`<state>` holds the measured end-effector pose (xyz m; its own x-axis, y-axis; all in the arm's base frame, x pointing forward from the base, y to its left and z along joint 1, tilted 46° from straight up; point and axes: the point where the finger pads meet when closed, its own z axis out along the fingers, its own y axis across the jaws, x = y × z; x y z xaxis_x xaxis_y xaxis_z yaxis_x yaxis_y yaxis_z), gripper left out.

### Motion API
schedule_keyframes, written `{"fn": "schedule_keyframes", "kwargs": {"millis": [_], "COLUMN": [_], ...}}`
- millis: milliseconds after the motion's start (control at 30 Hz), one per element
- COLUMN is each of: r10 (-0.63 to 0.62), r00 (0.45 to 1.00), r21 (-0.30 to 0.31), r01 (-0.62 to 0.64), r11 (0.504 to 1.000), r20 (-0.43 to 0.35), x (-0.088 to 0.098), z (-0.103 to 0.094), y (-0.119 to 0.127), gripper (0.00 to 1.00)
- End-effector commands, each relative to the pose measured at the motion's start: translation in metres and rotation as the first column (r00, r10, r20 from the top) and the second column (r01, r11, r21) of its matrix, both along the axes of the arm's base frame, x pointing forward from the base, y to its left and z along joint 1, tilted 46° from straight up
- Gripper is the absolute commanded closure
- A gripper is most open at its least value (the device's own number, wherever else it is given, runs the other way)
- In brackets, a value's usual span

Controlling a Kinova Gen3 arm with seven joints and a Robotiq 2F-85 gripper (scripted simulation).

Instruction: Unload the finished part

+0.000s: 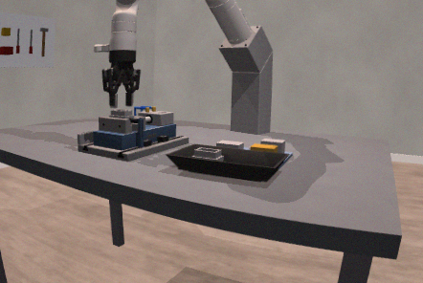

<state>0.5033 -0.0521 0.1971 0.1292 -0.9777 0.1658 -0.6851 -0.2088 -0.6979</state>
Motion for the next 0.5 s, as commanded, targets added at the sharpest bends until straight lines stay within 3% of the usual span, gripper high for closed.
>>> {"fn": "schedule_keyframes", "kwargs": {"millis": [0, 467], "r10": [0.000, 0.000], "r00": [1.000, 1.000], "r21": [-0.001, -0.001], "r01": [0.000, 0.000], "r11": [1.000, 1.000], "r20": [0.001, 0.001], "x": [0.0000, 0.0008], "z": [0.0005, -0.0003], "y": [-0.0001, -0.0001], "gripper": [0.33, 0.33]}}
